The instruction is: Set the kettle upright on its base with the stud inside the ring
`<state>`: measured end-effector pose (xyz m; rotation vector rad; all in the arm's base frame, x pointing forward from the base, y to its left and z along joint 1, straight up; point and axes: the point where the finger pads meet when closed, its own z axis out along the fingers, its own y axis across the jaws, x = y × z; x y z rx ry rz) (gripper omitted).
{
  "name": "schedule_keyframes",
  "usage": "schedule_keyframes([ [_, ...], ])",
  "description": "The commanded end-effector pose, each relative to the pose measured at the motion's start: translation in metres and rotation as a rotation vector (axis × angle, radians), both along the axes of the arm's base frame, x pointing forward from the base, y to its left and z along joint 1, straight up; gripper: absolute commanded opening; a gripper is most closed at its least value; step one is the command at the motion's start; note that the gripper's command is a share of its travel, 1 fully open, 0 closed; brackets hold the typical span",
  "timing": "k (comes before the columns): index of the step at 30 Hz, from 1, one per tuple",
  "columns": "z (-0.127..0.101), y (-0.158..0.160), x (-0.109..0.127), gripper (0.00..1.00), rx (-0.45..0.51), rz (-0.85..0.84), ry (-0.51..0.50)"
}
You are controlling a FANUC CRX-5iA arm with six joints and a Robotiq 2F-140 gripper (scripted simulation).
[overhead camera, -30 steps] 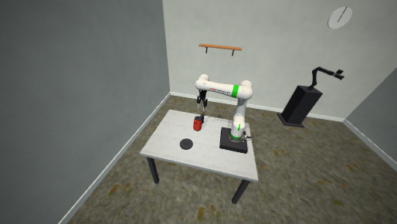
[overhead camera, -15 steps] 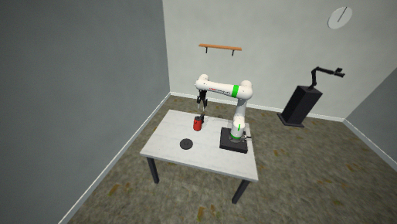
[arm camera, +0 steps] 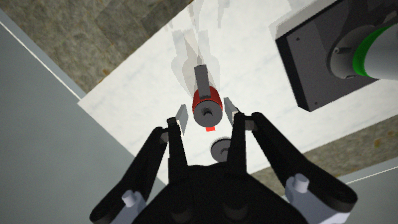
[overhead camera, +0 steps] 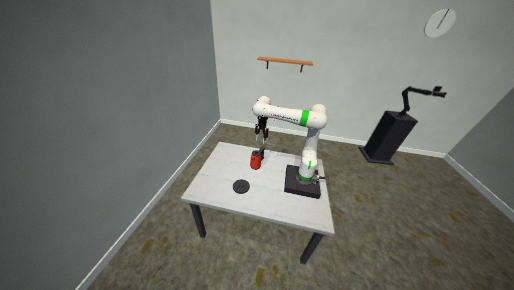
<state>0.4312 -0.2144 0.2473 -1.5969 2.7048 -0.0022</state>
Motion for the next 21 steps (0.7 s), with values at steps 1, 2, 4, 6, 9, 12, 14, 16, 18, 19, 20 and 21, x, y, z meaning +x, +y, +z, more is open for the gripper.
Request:
schedule_keyframes([
  [1,-0.001,0.0,0.0,0.47,0.0,0.0,0.0],
  [2,-0.003,0.0,0.0,0.47,0.0,0.0,0.0],
  [4,-0.006,0.0,0.0,0.47,0.0,0.0,0.0],
  [6,-0.011,0.0,0.0,0.47,0.0,0.0,0.0],
  [9,-0.02,0.0,0.0,0.47,0.0,0.0,0.0],
  [12,-0.024,0.0,0.0,0.47,0.0,0.0,0.0],
  [14,-0.032,0.0,0.0,0.47,0.0,0.0,0.0],
  [16,-0.041,0.0,0.0,0.47,0.0,0.0,0.0],
  [18,-0.051,0.0,0.0,0.47,0.0,0.0,0.0],
  [19,-0.056,0.0,0.0,0.47,0.0,0.0,0.0],
  [20,-0.061,0.0,0.0,0.47,0.0,0.0,0.0],
  [21,-0.066,0.0,0.0,0.47,0.0,0.0,0.0],
])
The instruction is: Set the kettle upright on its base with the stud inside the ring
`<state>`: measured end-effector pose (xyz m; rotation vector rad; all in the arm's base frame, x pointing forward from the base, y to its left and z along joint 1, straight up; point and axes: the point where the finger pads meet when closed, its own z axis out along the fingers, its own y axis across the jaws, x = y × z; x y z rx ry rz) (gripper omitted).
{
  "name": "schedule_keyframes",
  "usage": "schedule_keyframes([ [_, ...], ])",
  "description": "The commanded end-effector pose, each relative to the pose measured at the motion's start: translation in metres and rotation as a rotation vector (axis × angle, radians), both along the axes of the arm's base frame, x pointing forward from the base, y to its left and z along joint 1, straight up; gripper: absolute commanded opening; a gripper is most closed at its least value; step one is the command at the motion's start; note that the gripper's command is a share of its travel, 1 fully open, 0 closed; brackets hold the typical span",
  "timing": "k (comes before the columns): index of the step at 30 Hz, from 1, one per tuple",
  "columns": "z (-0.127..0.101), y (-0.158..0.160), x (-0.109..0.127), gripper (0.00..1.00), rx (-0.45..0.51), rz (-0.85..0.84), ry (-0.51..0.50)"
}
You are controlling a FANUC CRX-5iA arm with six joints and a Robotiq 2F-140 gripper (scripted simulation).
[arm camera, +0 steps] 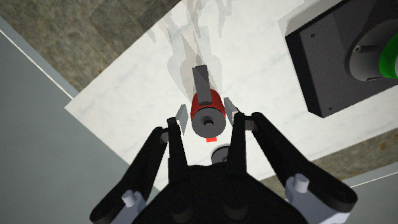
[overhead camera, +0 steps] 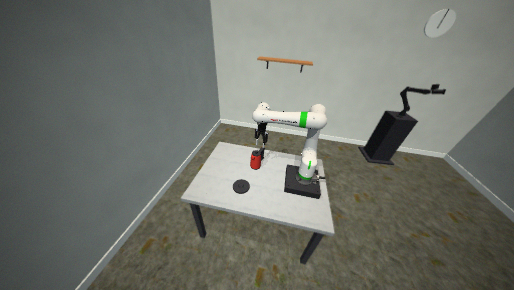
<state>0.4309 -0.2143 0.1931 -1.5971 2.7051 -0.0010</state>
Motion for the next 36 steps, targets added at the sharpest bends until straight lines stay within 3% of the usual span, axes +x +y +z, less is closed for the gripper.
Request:
schedule_keyframes([
  [1,-0.016,0.0,0.0,0.47,-0.001,0.0,-0.001],
  [5,-0.034,0.0,0.001,0.47,-0.001,0.0,-0.001],
  [15,-0.054,0.0,0.001,0.47,-0.001,0.0,-0.001],
  [36,-0.056,0.0,0.001,0.47,-0.001,0.0,-0.001],
])
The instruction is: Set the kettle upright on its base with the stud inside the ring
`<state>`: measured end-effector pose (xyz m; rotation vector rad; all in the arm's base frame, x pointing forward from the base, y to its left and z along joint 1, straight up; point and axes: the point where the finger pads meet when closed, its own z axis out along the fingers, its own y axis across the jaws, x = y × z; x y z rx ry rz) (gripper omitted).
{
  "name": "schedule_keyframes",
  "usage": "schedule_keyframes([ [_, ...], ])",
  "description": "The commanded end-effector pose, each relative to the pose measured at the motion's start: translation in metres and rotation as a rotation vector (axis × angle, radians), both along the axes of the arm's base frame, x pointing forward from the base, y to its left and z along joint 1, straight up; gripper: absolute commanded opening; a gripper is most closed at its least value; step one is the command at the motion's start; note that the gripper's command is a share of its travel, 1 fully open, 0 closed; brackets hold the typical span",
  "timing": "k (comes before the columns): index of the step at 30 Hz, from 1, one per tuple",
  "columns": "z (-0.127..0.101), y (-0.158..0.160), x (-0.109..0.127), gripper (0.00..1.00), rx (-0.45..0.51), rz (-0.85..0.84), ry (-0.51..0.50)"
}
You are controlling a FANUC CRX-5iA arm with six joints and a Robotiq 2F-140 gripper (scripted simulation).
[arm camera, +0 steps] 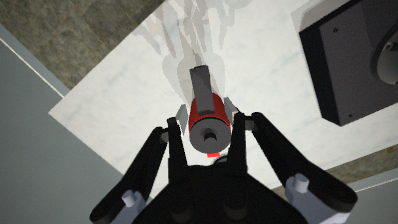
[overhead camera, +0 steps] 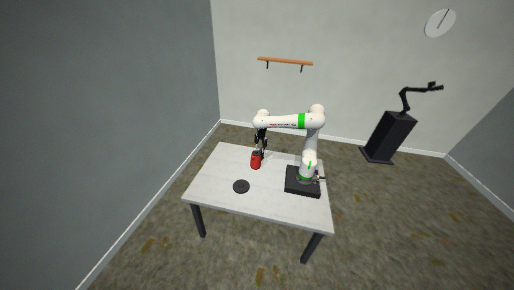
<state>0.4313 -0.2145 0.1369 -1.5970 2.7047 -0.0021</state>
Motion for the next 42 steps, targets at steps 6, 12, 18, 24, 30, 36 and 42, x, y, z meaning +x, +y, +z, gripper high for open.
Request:
schedule_keyframes([
  [6,0.0,0.0,0.0,0.47,0.0,0.0,0.0],
  [12,0.0,0.0,0.0,0.47,0.0,0.0,0.0],
  [18,0.0,0.0,0.0,0.47,0.0,0.0,0.0],
  [24,0.0,0.0,0.0,0.47,0.0,0.0,0.0],
  [30,-0.006,0.0,0.0,0.47,0.0,0.0,0.0],
  [36,-0.018,0.0,0.0,0.47,0.0,0.0,0.0],
  [42,-0.028,0.0,0.0,0.47,0.0,0.0,0.0],
])
